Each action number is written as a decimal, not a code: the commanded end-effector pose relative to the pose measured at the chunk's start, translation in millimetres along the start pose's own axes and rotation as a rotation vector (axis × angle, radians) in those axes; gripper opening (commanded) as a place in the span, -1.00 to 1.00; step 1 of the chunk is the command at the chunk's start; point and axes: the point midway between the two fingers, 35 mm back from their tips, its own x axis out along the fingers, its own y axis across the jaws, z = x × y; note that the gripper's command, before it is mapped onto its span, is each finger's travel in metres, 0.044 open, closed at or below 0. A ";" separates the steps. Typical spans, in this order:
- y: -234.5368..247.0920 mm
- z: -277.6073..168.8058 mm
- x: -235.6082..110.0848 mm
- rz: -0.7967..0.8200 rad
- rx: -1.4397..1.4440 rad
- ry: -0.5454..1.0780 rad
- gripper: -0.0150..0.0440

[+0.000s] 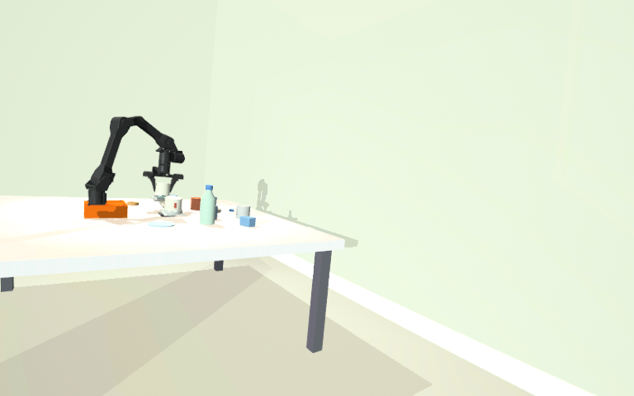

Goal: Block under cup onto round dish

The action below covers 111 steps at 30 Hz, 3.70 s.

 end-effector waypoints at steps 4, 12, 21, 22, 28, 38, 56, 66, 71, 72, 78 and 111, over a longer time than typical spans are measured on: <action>-4.1 6.7 -15.2 -0.025 -0.010 -0.029 -0.49; -3.7 6.3 -25.6 -0.025 -0.010 -0.029 -0.49; -2.8 5.6 -37.2 -0.025 -0.010 -0.029 -0.49; -2.7 5.5 -38.5 -0.025 -0.010 -0.029 -0.49; -1.8 5.0 -46.3 -0.024 -0.010 -0.029 -0.49; 0.1 3.8 -59.2 -0.024 -0.010 -0.029 -0.49; 4.4 0.6 -74.1 -0.015 -0.006 -0.021 -0.49; 4.4 0.6 -74.1 -0.015 -0.006 -0.021 -0.49; 4.4 0.6 -74.1 -0.015 -0.006 -0.021 -0.49; 4.4 0.6 -74.1 -0.015 -0.006 -0.021 -0.49; 4.4 0.6 -74.1 -0.015 -0.006 -0.021 -0.49; 5.4 3.4 -72.0 -0.015 -0.007 -0.021 -0.49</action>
